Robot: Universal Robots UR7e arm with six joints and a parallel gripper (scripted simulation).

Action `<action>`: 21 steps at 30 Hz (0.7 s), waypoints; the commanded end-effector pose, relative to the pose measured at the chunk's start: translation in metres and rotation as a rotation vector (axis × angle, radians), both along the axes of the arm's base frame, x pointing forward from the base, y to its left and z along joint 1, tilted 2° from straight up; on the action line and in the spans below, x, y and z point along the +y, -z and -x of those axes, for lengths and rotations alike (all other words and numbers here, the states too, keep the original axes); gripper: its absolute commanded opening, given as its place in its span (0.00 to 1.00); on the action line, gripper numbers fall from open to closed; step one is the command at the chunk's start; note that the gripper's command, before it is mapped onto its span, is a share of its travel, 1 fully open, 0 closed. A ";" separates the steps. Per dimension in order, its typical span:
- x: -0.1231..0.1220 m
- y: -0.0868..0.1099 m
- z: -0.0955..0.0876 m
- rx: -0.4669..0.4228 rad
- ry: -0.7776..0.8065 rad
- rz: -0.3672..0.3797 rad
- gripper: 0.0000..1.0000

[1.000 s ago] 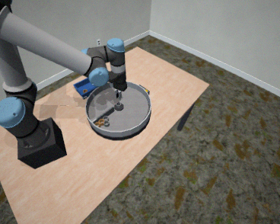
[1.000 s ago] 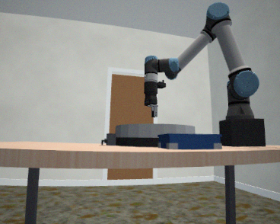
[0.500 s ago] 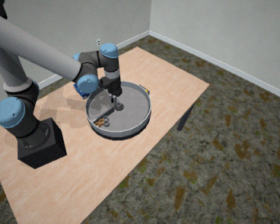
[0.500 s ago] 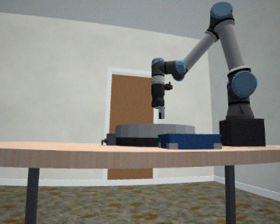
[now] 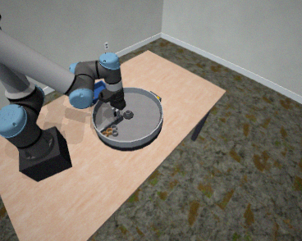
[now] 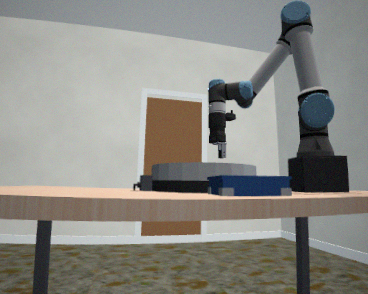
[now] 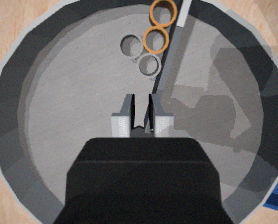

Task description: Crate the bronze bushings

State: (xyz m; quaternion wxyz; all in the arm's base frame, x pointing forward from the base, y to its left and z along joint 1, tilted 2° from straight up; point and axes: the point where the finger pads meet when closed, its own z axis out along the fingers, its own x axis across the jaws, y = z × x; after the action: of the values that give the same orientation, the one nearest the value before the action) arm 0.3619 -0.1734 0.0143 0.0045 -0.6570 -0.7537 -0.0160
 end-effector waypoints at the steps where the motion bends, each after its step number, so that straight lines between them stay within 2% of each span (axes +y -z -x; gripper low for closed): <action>1: 0.000 0.000 0.001 -0.002 0.000 0.001 0.40; 6: 0.001 0.007 0.047 -0.001 0.000 0.001 0.40; 18: 0.001 0.007 0.047 -0.001 0.000 0.001 0.40; 21: 0.002 0.012 0.075 0.000 0.000 0.001 0.40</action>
State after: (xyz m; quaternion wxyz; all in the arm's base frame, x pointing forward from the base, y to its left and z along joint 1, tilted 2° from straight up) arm 0.3123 -0.1725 0.0063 0.0040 -0.6570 -0.7537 -0.0161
